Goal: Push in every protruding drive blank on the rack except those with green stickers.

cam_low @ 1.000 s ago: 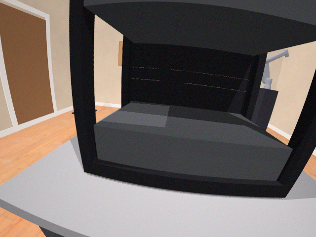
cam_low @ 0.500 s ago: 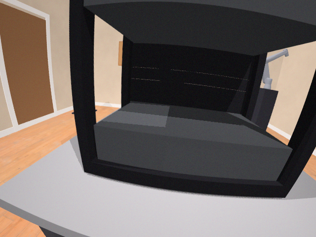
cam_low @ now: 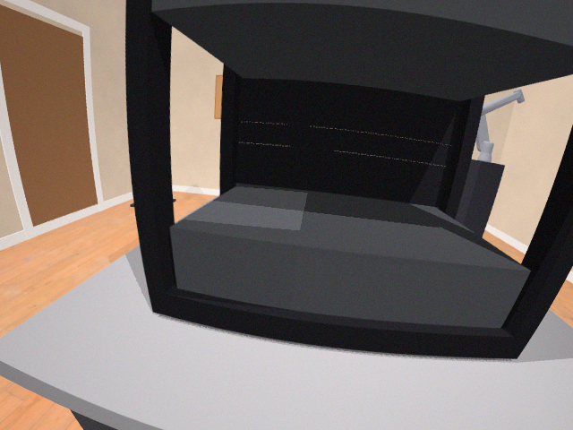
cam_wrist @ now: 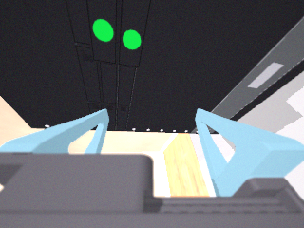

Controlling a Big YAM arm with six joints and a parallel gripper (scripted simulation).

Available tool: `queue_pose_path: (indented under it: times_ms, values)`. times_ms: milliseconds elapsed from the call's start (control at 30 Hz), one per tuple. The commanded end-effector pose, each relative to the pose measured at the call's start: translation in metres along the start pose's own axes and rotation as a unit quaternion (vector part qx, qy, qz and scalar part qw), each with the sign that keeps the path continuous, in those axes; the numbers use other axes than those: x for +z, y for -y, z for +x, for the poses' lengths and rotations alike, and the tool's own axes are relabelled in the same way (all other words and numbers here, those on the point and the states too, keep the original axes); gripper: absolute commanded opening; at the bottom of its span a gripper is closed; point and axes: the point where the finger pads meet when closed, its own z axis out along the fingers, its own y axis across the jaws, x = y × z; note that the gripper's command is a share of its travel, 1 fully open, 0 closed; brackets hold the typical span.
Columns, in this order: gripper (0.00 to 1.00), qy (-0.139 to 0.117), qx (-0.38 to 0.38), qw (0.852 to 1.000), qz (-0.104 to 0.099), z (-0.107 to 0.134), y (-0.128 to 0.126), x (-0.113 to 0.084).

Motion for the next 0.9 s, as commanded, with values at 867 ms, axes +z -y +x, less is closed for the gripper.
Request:
queue_pose_path:
  times_ms: [867]
  values:
    - [1.0, 0.136, 0.116, 0.982, -0.064, -0.064, -0.004, -0.027]
